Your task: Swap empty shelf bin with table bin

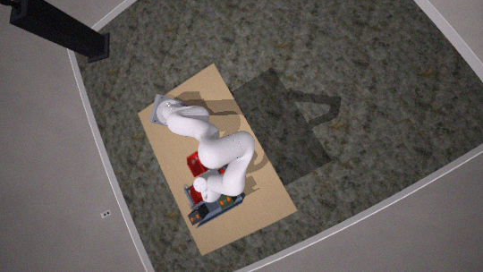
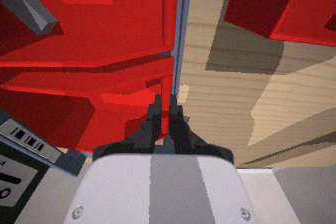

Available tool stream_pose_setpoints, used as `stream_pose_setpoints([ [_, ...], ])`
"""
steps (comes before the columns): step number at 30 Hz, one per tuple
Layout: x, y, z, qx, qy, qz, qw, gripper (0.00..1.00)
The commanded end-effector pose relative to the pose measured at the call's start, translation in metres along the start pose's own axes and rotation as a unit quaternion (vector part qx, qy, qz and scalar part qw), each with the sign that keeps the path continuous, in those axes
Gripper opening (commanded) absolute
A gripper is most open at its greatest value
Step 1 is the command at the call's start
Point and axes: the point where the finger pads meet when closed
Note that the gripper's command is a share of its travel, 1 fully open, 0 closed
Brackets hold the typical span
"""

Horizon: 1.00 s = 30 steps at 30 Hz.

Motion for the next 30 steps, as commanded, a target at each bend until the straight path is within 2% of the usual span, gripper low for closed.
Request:
stream_pose_setpoints([
  [1,0.0000,-0.0024,-0.0005,0.000,0.000,0.000,1.000,0.00],
  [30,-0.0005,-0.0027,0.0030,0.000,0.000,0.000,1.000,0.00],
])
Point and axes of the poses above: the point where the finger pads meet when closed, its own y axis out along the fingers, its own z axis across the jaws, x = y × z, and after that the axes turned 9 degrees about y, right-handed
